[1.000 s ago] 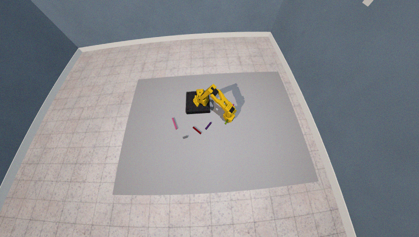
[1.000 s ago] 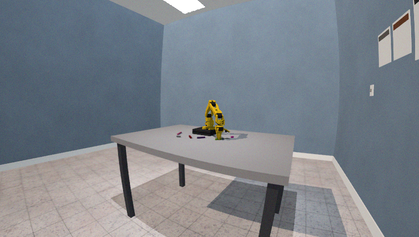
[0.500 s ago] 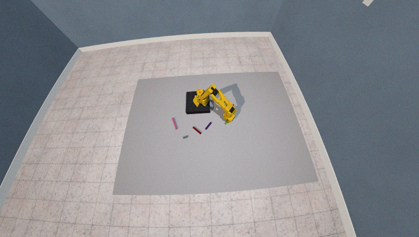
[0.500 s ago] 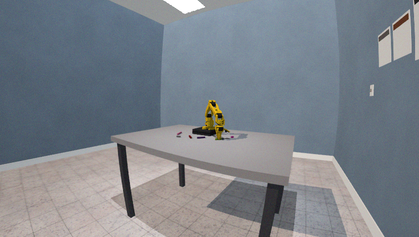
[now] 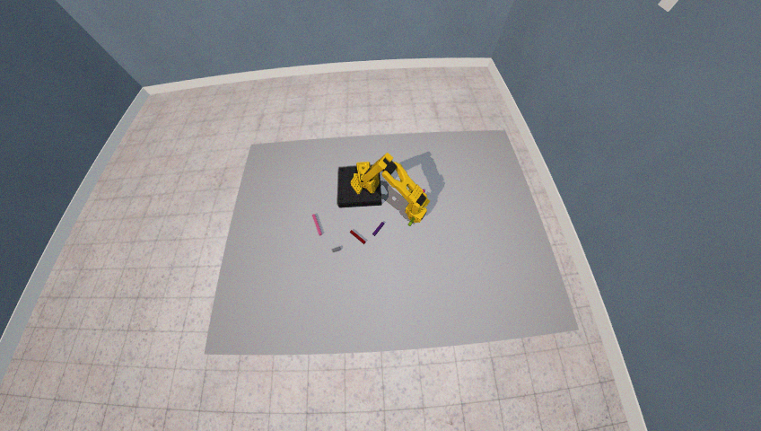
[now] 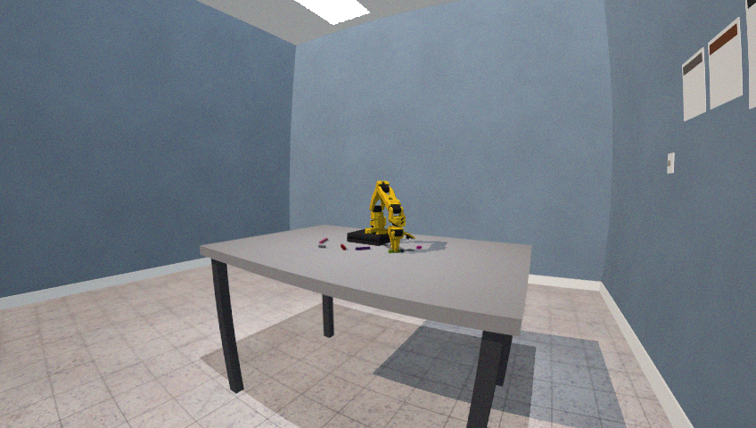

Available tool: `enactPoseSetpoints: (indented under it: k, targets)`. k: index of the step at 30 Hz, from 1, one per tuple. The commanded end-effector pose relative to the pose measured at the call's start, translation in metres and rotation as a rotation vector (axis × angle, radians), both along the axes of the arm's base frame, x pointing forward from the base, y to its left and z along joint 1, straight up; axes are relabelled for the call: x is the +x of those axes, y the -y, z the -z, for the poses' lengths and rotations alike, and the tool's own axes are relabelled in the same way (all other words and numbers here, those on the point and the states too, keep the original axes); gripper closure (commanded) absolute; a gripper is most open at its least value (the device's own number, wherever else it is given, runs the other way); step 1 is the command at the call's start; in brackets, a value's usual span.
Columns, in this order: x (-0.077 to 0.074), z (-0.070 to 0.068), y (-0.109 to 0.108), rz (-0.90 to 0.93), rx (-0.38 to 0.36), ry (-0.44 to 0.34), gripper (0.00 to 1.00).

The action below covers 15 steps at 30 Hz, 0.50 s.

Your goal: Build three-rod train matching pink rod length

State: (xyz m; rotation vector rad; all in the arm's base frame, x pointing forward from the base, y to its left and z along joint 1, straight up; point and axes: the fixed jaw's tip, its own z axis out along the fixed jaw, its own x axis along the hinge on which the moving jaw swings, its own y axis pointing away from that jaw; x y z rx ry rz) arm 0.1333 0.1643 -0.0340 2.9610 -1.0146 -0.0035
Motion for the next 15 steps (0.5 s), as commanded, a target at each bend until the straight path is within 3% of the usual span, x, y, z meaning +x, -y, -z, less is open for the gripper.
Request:
enactPoseSetpoints:
  k: [1, 15]
  targets:
    - [-0.0015, -0.0004, -0.0020, -0.003, 0.005, 0.002, 1.00]
    - [0.0000, -0.0023, -0.0039, -0.003, 0.012, 0.007, 1.00]
